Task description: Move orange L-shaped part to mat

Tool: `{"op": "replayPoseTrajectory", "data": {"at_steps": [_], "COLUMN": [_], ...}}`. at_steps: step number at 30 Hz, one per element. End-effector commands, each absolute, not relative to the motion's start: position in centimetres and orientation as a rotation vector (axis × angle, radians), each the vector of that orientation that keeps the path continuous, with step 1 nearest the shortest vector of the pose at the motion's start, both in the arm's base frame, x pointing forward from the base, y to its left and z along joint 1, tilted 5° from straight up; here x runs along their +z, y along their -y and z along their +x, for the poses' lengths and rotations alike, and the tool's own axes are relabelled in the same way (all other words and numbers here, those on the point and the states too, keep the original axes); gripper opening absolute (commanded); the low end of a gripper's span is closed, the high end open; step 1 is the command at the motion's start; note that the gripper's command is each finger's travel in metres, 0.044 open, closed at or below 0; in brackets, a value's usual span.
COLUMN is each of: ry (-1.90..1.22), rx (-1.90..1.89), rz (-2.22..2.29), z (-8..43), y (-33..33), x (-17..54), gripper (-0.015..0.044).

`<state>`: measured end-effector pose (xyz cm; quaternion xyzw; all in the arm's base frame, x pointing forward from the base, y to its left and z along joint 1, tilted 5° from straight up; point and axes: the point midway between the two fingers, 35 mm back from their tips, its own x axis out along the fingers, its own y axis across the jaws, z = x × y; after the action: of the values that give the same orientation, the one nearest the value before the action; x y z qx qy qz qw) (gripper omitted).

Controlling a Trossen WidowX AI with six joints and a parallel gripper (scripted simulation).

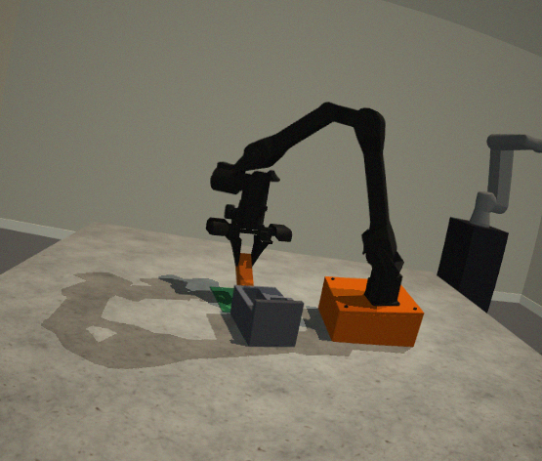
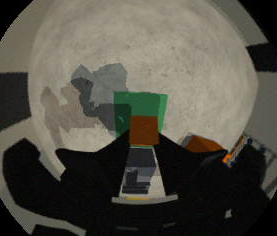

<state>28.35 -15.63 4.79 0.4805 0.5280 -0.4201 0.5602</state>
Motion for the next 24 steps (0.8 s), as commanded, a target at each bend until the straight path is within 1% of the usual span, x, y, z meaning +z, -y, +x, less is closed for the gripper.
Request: {"op": "replayPoseTrajectory", "data": {"at_steps": [1,11,21,24], "ry": [-1.245,-1.245,-1.245,-1.245], "rx": [-0.99,-0.99,-0.99,-0.99], "rz": [1.139,1.133,1.133,1.134], "z": [28.4,28.3,28.3,28.4], "y": [15.6,15.6,15.6,15.8], "x": [4.7,4.7,4.7,6.2], "gripper": [0.0,0.0,0.0263,0.0341]}}
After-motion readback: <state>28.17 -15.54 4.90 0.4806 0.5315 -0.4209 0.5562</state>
